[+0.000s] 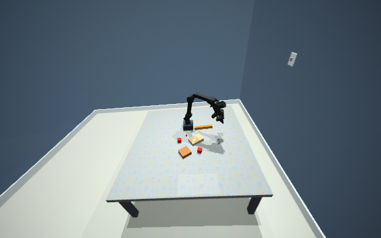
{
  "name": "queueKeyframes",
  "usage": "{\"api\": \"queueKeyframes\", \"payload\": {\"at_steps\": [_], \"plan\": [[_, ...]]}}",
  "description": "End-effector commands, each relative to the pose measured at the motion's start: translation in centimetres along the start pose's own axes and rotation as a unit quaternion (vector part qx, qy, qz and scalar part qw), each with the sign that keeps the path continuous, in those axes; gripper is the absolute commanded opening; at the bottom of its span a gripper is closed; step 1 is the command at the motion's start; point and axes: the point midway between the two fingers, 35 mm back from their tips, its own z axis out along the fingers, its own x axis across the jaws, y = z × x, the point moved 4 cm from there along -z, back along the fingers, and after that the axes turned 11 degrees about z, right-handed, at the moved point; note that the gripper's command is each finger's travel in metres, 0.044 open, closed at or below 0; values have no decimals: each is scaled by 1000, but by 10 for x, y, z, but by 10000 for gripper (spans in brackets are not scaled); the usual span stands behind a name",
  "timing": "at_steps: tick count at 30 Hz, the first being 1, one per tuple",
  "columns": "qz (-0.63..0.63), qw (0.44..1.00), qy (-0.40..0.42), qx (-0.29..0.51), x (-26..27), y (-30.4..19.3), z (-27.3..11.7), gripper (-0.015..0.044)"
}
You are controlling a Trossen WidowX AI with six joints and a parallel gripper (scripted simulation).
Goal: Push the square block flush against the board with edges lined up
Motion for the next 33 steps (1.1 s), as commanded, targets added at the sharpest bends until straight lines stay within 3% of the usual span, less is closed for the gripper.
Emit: {"api": "queueKeyframes", "payload": {"at_steps": [1,15,33], "plan": [[0,1000,0,0,0,0,0,374],[-183,982,28,-45,55,20,17,6],[-435,891,17,-131,136,68,34,0]]}}
